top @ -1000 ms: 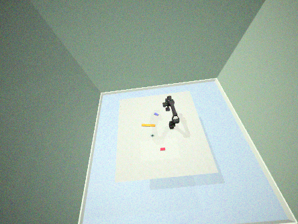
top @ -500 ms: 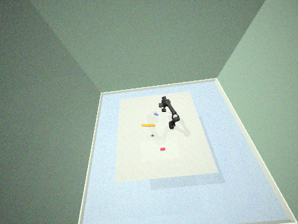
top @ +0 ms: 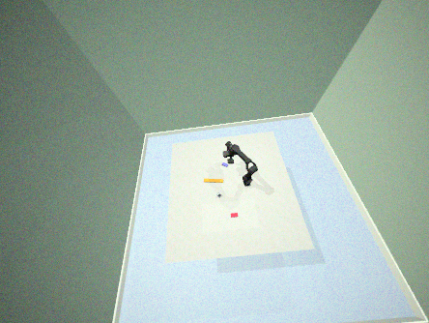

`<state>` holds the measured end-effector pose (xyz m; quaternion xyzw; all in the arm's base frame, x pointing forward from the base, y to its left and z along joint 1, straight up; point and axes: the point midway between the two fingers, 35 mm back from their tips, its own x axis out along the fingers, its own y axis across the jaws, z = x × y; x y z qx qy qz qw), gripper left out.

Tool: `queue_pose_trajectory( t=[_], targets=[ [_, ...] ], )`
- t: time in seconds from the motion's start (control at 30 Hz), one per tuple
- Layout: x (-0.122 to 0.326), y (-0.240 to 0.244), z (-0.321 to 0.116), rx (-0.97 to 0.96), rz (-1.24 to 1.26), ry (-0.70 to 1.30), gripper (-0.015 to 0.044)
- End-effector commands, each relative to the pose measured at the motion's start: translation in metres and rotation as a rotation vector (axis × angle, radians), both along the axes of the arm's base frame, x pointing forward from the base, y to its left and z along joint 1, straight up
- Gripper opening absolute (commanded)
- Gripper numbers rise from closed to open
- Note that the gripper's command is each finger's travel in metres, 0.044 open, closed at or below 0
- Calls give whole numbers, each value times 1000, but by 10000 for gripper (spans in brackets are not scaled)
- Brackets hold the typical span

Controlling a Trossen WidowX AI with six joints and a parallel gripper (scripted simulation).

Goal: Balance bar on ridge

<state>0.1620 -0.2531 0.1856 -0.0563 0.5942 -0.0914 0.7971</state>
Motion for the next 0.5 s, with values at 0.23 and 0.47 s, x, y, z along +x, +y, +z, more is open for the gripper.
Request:
queue_pose_trajectory(
  t=[0.23,0.47],
  targets=[
    [39,20,-12,66,12,22,315],
    [63,37,-19,112,-3,42,315]
  ],
)
